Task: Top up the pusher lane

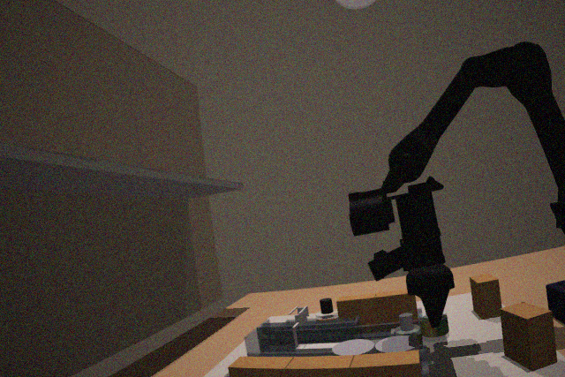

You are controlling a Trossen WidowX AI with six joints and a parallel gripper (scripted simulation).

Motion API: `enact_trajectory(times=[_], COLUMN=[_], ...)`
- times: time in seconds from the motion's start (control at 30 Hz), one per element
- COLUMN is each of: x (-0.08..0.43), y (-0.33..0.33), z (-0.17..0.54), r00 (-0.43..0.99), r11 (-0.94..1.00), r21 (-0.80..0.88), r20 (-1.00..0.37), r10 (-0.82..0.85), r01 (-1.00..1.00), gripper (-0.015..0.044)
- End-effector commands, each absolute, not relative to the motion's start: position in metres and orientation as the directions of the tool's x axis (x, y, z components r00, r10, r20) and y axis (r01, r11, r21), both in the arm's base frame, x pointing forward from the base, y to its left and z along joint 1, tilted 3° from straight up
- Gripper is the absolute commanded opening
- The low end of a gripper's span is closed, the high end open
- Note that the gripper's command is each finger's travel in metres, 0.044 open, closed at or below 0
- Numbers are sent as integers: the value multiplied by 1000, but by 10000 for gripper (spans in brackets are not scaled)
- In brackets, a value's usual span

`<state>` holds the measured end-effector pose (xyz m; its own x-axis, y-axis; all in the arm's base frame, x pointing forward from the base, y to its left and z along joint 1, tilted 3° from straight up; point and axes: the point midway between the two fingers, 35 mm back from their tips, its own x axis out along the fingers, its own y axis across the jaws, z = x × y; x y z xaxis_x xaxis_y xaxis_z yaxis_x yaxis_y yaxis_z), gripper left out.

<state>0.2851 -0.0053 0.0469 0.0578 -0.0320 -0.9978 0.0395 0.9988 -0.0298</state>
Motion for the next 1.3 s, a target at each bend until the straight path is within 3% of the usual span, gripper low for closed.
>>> enact_trajectory(times=[0.0,1.27], x=[291,304], y=[-5,-5], z=[49,51], r00=[73,74], r11=[999,999], r21=[-27,-27], r20=[-997,-997], r10=[-29,-29], r01=[36,36], gripper=[0,0])
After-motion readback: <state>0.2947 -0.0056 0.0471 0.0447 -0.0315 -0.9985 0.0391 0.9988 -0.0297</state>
